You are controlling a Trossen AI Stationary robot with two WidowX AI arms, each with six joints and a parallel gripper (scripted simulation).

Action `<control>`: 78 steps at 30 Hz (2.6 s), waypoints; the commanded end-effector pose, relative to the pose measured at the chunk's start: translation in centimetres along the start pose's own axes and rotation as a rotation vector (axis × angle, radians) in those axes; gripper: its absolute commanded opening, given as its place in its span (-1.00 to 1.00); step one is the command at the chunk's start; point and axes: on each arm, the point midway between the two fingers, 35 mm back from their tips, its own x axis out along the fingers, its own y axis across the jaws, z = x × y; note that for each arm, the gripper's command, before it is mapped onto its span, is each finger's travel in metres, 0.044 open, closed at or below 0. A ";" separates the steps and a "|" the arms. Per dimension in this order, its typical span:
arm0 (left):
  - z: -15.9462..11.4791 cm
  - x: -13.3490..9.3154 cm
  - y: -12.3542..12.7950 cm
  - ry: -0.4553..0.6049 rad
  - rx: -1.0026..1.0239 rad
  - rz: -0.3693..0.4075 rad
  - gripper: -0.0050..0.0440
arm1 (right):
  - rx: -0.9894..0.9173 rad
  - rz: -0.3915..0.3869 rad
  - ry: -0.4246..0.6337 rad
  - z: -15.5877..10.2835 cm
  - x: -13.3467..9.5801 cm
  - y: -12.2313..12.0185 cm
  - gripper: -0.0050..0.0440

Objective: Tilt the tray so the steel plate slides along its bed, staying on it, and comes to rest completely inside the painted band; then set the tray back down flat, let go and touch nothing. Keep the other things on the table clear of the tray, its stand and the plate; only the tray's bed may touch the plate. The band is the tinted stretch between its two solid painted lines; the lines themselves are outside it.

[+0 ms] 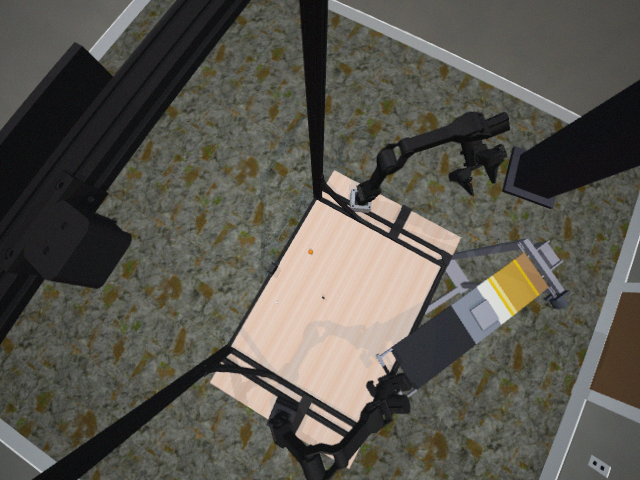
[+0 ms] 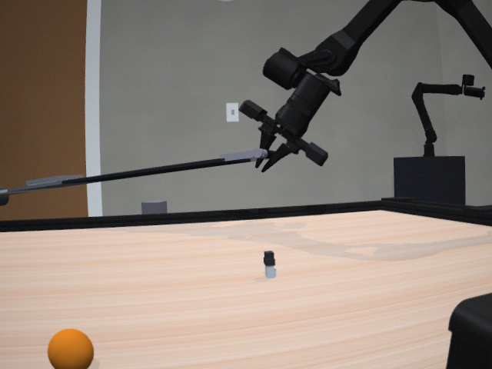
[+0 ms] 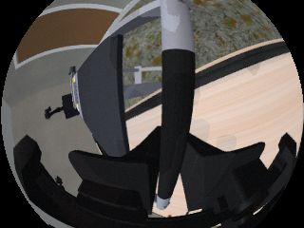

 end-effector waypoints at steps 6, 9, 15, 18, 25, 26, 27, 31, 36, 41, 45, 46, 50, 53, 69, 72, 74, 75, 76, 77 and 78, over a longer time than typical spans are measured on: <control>0.0 0.0 0.0 -0.002 0.003 0.000 1.00 | 0.000 0.033 -0.001 0.1 -1.8 1.5 -0.80; 0.0 0.0 0.0 -0.002 0.003 0.000 1.00 | 0.000 0.037 -0.001 0.1 -1.9 1.7 -0.80; 0.0 0.0 0.0 -0.002 0.003 0.000 1.00 | 0.000 0.041 -0.001 0.1 -2.3 2.0 -0.80; 0.0 0.0 0.0 -0.002 0.003 0.000 1.00 | 0.000 0.044 -0.001 0.1 -2.5 2.2 -0.80; 0.0 0.0 0.0 -0.002 0.003 0.000 1.00 | 0.000 0.049 -0.001 0.1 -2.5 2.2 -0.80; 0.0 0.0 0.0 -0.002 0.003 0.000 1.00 | 0.000 0.050 -0.001 0.1 -2.5 2.2 -0.80; 0.0 0.0 0.0 -0.002 0.003 0.000 1.00 | 0.000 0.050 -0.001 0.1 -2.5 2.2 -0.80; 0.0 0.0 0.0 -0.002 0.003 0.000 1.00 | 0.000 0.052 -0.001 0.1 -2.5 2.2 -0.80; 0.0 0.0 0.0 -0.002 0.003 0.000 1.00 | 0.000 0.053 -0.001 0.1 -2.4 2.1 -0.80; 0.0 0.0 0.0 -0.002 0.003 0.000 1.00 | 0.000 0.049 -0.001 0.1 -2.3 2.0 -0.80; 0.0 0.0 0.0 -0.002 0.003 0.000 1.00 | 0.000 0.049 -0.001 0.1 -2.3 2.0 -0.80; 0.0 0.0 0.0 -0.002 0.003 0.000 1.00 | 0.000 0.049 -0.001 0.1 -2.3 2.0 -0.80; 0.0 0.0 0.0 -0.002 0.003 0.000 1.00 | 0.000 0.049 -0.001 0.1 -2.3 2.0 -0.80; 0.0 0.0 0.0 -0.002 0.003 0.000 1.00 | 0.000 0.049 -0.001 0.1 -2.3 2.0 -0.80; 0.0 0.0 0.0 -0.002 0.003 0.000 1.00 | 0.000 0.049 -0.001 0.1 -2.3 2.0 -0.80; 0.0 0.0 0.0 -0.002 0.003 0.000 1.00 | 0.000 0.052 -0.001 0.1 -2.5 2.2 -0.80; 0.0 0.0 0.0 -0.002 0.003 0.000 1.00 | 0.000 0.052 -0.001 0.1 -2.5 2.2 -0.80; 0.0 0.0 0.0 -0.002 0.003 0.000 1.00 | 0.000 0.053 -0.001 0.1 -2.6 2.3 -0.80; 0.0 0.0 0.0 -0.002 0.003 0.000 1.00 | 0.000 0.053 -0.001 0.1 -2.6 2.3 -0.80; 0.0 0.0 0.0 -0.002 0.003 0.000 1.00 | 0.000 0.053 -0.001 0.1 -2.7 2.4 -0.80; 0.0 0.0 0.0 -0.002 0.003 0.000 1.00 | 0.000 0.053 -0.001 0.1 -2.7 2.4 -0.80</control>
